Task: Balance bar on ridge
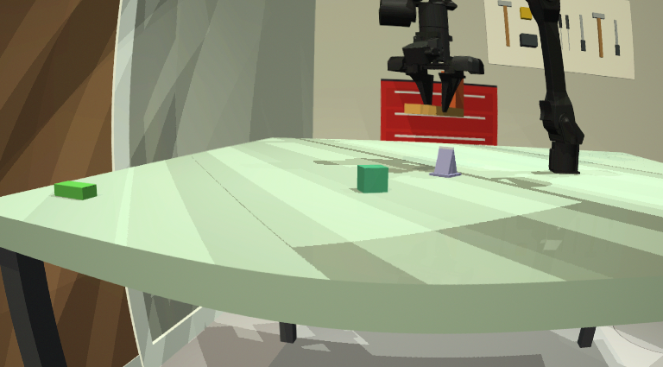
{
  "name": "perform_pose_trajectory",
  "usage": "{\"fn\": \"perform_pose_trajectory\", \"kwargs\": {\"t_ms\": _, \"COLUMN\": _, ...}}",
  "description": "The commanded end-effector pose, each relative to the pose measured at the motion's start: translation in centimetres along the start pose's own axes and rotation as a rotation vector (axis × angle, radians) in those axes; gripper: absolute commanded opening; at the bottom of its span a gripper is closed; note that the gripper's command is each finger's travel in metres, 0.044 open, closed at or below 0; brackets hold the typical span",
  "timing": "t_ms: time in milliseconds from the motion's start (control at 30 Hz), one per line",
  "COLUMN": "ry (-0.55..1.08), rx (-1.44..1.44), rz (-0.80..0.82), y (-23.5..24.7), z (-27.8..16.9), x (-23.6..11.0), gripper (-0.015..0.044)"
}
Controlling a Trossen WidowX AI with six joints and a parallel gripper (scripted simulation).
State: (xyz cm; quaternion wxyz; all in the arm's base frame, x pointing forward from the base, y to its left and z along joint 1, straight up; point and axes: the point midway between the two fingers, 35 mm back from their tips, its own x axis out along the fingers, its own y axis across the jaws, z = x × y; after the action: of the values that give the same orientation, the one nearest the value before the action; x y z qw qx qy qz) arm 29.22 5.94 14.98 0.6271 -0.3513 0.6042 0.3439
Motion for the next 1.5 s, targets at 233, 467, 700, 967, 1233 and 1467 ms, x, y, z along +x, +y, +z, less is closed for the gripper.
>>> {"fn": "perform_pose_trajectory", "kwargs": {"t_ms": 233, "ry": -0.002, "rx": 0.014, "rz": 0.004, "y": 1.9, "z": 3.4, "x": 0.0, "gripper": 0.0}}
{"fn": "perform_pose_trajectory", "kwargs": {"t_ms": 467, "ry": -0.004, "rx": 0.022, "rz": 0.006, "y": 3.6, "z": 5.6, "x": -0.1, "gripper": 0.0}}
{"fn": "perform_pose_trajectory", "kwargs": {"t_ms": 700, "ry": -0.005, "rx": 0.026, "rz": 0.007, "y": 4.4, "z": 6.6, "x": 0.1, "gripper": 0.0}}
{"fn": "perform_pose_trajectory", "kwargs": {"t_ms": 967, "ry": -0.005, "rx": 0.026, "rz": 0.007, "y": 4.5, "z": 6.8, "x": 1.3, "gripper": 0.0}}
{"fn": "perform_pose_trajectory", "kwargs": {"t_ms": 1233, "ry": -0.005, "rx": 0.026, "rz": 0.007, "y": 4.4, "z": 6.7, "x": 2.6, "gripper": 0.0}}
{"fn": "perform_pose_trajectory", "kwargs": {"t_ms": 1467, "ry": -0.005, "rx": 0.026, "rz": 0.007, "y": 4.4, "z": 6.6, "x": 3.7, "gripper": 0.0}}
